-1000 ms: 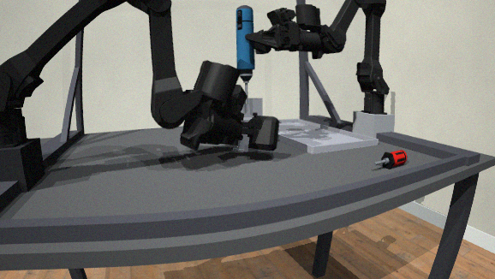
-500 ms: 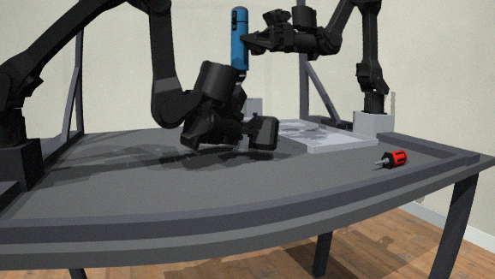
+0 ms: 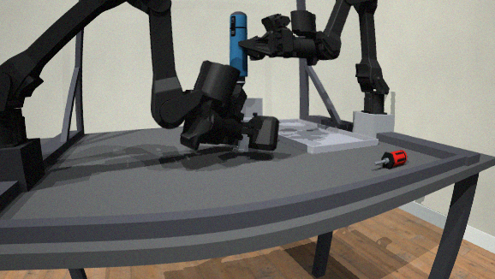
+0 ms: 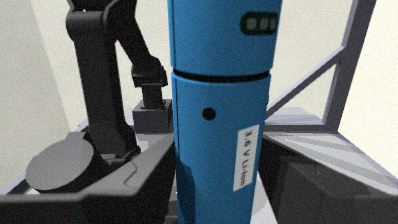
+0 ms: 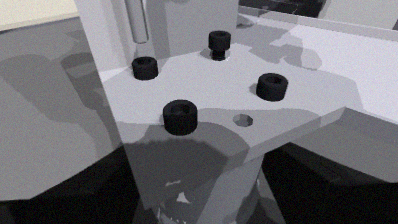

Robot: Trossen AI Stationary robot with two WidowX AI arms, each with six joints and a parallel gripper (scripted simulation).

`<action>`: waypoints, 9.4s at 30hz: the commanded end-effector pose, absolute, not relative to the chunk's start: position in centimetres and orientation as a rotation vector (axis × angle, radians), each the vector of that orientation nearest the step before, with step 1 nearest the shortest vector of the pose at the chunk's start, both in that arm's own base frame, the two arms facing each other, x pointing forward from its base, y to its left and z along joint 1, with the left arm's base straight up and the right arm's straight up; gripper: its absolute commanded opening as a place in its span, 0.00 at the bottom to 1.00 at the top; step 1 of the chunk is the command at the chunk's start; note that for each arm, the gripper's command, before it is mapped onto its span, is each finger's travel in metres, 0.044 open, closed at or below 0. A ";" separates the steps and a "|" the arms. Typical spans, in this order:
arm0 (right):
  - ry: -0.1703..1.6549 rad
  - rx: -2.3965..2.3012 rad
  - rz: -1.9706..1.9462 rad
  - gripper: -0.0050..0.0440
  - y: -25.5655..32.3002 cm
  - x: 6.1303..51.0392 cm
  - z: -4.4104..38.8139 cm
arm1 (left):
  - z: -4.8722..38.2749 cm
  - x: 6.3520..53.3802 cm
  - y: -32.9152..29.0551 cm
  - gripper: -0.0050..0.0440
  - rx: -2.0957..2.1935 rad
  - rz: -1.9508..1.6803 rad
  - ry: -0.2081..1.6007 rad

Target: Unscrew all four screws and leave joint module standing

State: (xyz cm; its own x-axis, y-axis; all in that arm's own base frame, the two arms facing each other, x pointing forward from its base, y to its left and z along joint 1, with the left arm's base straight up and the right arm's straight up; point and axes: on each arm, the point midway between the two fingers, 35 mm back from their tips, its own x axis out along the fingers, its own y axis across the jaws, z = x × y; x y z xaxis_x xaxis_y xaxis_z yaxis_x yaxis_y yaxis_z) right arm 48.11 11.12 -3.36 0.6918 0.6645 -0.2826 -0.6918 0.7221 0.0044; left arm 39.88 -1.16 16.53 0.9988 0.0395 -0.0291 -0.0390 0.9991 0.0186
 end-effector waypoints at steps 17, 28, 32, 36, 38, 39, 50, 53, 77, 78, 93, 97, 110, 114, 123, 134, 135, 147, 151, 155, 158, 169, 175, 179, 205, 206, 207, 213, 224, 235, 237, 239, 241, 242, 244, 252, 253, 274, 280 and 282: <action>0.238 -0.116 0.758 0.59 11.2 48.7 -1.8 | 19.5 40.1 -0.8 0.43 -0.010 0.042 -0.021; 0.238 -0.116 0.758 0.59 11.2 48.7 -1.8 | 18.4 39.9 -1.1 0.43 -0.016 0.044 -0.020; 0.238 -0.116 0.758 0.59 11.2 48.7 -1.8 | 17.7 40.0 -1.3 0.43 -0.014 0.044 -0.011; 0.238 -0.116 0.758 0.59 11.2 48.7 -1.8 | 17.5 40.1 -1.3 0.43 -0.009 0.042 -0.018; 0.238 -0.116 0.758 0.59 11.2 48.7 -1.8 | 16.8 39.8 -1.1 0.43 -0.001 0.043 -0.017; 0.238 -0.116 0.758 0.59 11.2 48.7 -1.8 | 16.7 39.8 -1.0 0.43 -0.001 0.042 -0.019; 0.238 -0.116 0.758 0.59 11.2 48.7 -1.8 | 15.4 39.7 -0.8 0.43 0.000 0.044 -0.020; 0.238 -0.116 0.758 0.59 11.2 48.7 -1.8 | 15.8 39.7 -0.8 0.43 0.002 0.044 -0.027; 0.238 -0.116 0.758 0.59 11.2 48.7 -1.8 | 14.1 39.6 -1.2 0.43 0.018 0.043 0.041; 0.238 -0.116 0.758 0.59 11.2 48.7 -1.8 | 14.1 39.6 -1.2 0.43 0.018 0.043 0.041; 0.238 -0.116 0.758 0.59 11.2 48.7 -1.8 | 15.1 39.6 -1.3 0.43 -0.011 0.041 0.042; 0.238 -0.116 0.758 0.59 11.2 48.7 -1.8 | 14.4 39.8 -1.2 0.43 -0.012 0.041 0.069; 0.238 -0.116 0.758 0.59 11.2 48.7 -1.8 | 14.2 39.5 -1.3 0.43 -0.011 0.041 0.070; 0.238 -0.116 0.758 0.59 11.2 48.7 -1.8 | 14.6 39.8 -1.4 0.43 -0.012 0.040 0.058; 0.238 -0.116 0.758 0.59 11.2 48.7 -1.8 | 14.9 39.8 -1.4 0.43 -0.012 0.040 0.058; 0.238 -0.116 0.758 0.59 11.2 48.7 -1.8 | 15.0 39.8 -1.4 0.43 -0.012 0.040 0.058; 0.238 -0.116 0.758 0.59 11.2 48.7 -1.8 | 14.6 39.8 -1.4 0.43 -0.011 0.040 0.067; 0.238 -0.116 0.758 0.59 11.2 48.7 -1.8 | 15.1 39.8 -1.4 0.43 -0.011 0.039 0.059; 0.238 -0.116 0.758 0.59 11.2 48.7 -1.8 | 14.3 39.4 -1.3 0.43 0.007 0.041 0.083; 0.238 -0.116 0.758 0.59 11.2 48.7 -1.8 | 14.6 39.9 -1.3 0.43 0.006 0.041 0.073; 0.238 -0.116 0.758 0.59 11.2 48.7 -1.8 | 14.6 39.9 -1.3 0.43 0.005 0.041 0.073; 0.238 -0.116 0.758 0.59 11.2 48.7 -1.8 | 16.6 39.9 -1.3 0.43 0.002 0.041 0.046; 0.238 -0.116 0.758 0.59 11.2 48.7 -1.8 | 17.6 40.0 -1.3 0.43 0.002 0.041 0.043; 0.238 -0.116 0.758 0.59 11.2 48.7 -1.8 | 17.6 39.9 -1.3 0.43 0.002 0.041 0.048; 0.230 -0.124 0.759 0.92 7.9 45.3 -0.2 | 17.0 39.8 -1.3 0.43 0.000 0.042 0.062; 0.230 -0.124 0.759 0.92 7.9 45.3 -0.2 | 17.0 39.8 -1.3 0.43 0.000 0.042 0.062; 0.231 -0.124 0.759 0.87 7.9 45.3 -0.2 | 17.0 39.8 -1.3 0.43 0.000 0.042 0.062; 0.291 -0.106 0.712 0.58 5.9 44.3 0.1 | 17.0 39.8 -1.3 0.43 0.000 0.042 0.062; 0.352 -0.116 0.776 0.31 5.5 43.9 2.5 | 17.0 39.8 -1.3 0.43 0.000 0.042 0.062; 0.403 -0.213 0.864 0.31 6.5 44.2 5.8 | 17.0 39.8 -1.3 0.43 0.000 0.042 0.062; 0.413 -0.230 0.879 0.31 6.7 44.1 6.4 | 17.0 39.8 -1.3 0.43 0.000 0.042 0.062; 0.417 -0.238 0.886 0.31 6.8 44.1 6.7 | 17.0 39.8 -1.3 0.43 0.000 0.042 0.062; 0.422 -0.247 0.890 0.31 6.9 44.1 6.9 | 17.0 39.8 -1.3 0.43 0.000 0.042 0.062; 0.427 -0.256 0.899 0.31 7.0 44.0 7.3 | 17.0 39.8 -1.3 0.43 0.000 0.042 0.062; 0.433 -0.268 0.908 0.31 7.2 44.0 7.7 | 17.0 39.8 -1.3 0.43 0.000 0.042 0.062; 0.463 -0.260 0.920 0.31 8.6 44.8 6.2 | 17.0 39.8 -1.3 0.43 0.000 0.042 0.062; 0.462 -0.260 0.920 0.31 9.0 45.1 5.9 | 17.0 39.8 -1.3 0.43 0.000 0.042 0.062; 0.458 -0.257 0.920 0.31 13.5 48.7 3.2 | 17.0 39.8 -1.3 0.43 0.000 0.042 0.062; 0.445 -0.263 0.917 0.20 13.4 48.5 4.0 | 17.0 39.8 -1.3 0.43 0.000 0.042 0.062; 0.442 -0.264 0.917 0.17 13.4 48.5 4.1 | 17.0 39.8 -1.3 0.43 0.000 0.042 0.062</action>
